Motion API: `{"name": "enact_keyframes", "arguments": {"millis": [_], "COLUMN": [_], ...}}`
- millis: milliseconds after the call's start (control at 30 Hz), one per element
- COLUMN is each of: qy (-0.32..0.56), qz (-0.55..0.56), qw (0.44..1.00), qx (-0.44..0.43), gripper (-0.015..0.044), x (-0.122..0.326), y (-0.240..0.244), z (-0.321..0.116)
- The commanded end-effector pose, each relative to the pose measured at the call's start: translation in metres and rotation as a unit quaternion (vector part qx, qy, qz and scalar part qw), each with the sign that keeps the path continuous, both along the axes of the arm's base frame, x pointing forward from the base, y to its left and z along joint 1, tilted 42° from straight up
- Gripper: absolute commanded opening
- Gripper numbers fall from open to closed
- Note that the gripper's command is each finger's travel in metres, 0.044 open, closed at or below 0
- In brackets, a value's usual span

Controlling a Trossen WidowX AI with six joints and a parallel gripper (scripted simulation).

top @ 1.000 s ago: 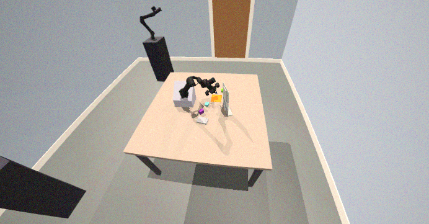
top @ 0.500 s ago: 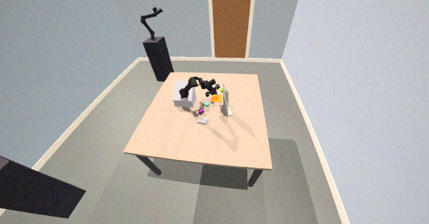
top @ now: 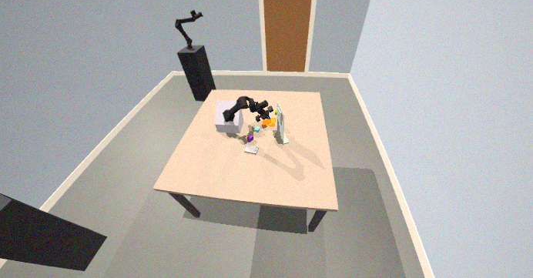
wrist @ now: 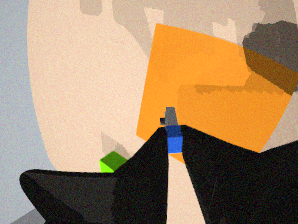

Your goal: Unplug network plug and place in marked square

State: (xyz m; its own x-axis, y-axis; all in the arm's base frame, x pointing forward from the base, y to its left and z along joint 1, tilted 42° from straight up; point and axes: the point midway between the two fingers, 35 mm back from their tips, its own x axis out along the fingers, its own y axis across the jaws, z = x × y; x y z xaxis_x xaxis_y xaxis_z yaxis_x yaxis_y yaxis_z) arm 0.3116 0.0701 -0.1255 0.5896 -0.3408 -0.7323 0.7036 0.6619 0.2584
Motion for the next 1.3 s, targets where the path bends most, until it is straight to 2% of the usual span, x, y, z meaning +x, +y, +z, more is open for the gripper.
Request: {"name": "enact_keyframes", "arguments": {"millis": [0,967,1167,1267], "qy": [0.002,0.000,0.000,0.000], "qz": [0.003,0.000,0.000,0.000], "qw": [1.000,1.000,1.000,1.000], "qx": [0.000,-0.002,-0.002,-0.002], "gripper": [0.0000,0.0000,0.0156,0.0156], "x": [0.000,0.000,0.000,0.000], "y": [-0.003,-0.018,-0.018,-0.018], "z": [-0.004,-0.017,-0.017,-0.017]}}
